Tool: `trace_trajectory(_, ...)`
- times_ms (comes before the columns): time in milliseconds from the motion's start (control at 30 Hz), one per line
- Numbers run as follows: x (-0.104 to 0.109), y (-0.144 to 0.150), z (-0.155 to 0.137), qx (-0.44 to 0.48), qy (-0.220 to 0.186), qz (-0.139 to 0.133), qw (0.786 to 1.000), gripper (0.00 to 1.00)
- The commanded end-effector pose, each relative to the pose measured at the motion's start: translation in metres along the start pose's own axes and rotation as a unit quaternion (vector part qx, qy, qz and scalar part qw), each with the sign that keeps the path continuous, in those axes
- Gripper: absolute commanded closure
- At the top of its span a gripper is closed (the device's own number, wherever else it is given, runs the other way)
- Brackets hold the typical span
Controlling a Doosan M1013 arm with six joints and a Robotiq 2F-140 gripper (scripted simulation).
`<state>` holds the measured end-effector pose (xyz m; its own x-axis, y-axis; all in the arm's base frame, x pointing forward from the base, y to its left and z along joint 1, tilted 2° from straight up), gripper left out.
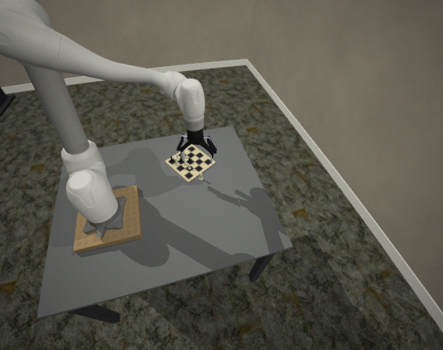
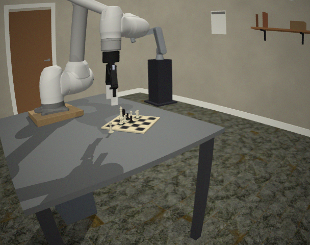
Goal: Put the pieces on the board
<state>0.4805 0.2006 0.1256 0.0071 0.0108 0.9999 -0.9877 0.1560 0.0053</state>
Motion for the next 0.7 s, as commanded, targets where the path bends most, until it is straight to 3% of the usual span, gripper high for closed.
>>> trace_trajectory(0,0.0,-0.0156,0.0177,0.059,-0.017,-0.013,0.998,0.0)
trace_trajectory(33,0.0,-0.0156,0.0177,0.059,-0.017,-0.013,0.998,0.75)
trace_trajectory(667,0.0,-0.0156,0.0177,0.059,-0.017,-0.013,0.998,0.75)
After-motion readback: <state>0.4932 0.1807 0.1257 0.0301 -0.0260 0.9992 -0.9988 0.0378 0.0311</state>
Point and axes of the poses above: the point where the finger pads meet when closed, its own x axis back along the fingers, its own y axis across the jaws, z = x × y, the point moved 2 cm from there along x, back along the fingers, and after that the axes turned 6 degrees about x, right-handed, at the moved point
